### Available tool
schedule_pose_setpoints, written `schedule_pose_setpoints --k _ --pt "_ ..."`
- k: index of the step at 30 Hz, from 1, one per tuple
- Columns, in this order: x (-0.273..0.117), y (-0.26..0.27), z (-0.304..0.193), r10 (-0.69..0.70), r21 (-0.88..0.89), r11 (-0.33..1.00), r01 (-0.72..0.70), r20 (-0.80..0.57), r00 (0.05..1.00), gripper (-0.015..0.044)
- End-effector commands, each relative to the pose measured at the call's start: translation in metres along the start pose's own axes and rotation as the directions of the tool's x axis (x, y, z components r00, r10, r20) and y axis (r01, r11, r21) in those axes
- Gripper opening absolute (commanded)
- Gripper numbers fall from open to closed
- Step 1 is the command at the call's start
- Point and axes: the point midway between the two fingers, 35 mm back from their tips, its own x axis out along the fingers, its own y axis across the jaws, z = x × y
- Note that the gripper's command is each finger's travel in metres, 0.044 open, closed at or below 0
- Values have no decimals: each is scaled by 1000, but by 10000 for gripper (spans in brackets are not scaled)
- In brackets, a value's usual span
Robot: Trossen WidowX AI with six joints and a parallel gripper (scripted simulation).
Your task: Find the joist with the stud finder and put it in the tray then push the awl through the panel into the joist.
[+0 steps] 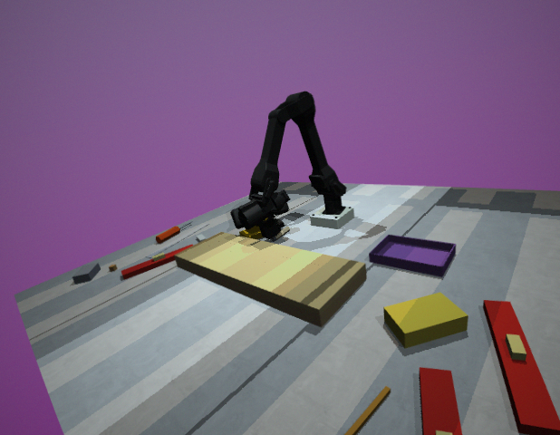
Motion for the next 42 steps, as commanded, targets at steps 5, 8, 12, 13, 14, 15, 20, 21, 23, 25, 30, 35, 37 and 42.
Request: schedule_pose_setpoints --k 5,8,12,13,14,15,20,21,23,25,30,35,37,42 --pt "-2 0 0 0 0 1000 0 1 1000 440" --pt "-5 0 1 -1 0 1000 1 3 1000 440" --pt "-9 0 1 -1 0 1000 1 4 1000 440" --pt "-10 0 1 -1 0 1000 1 4 1000 440" --pt "-11 0 1 -1 0 1000 1 4 1000 440" --pt "-12 0 1 -1 0 1000 1 5 1000 440" --pt "-17 0 1 -1 0 1000 1 5 1000 440" --pt "-18 0 1 -1 0 1000 1 5 1000 440" --pt "-20 0 1 0 0 1000 0 5 1000 440" --pt "-22 0 1 0 0 1000 0 5 1000 440" --pt "-27 0 -1 0 -1 1000 0 4 1000 440" --pt "-43 -2 -40 1 -7 1000 -1 1 1000 440" --pt "-51 1 -61 1 -10 1000 -1 -1 1000 440" --pt "-51 1 -62 -1 1 1000 1 2 1000 440"
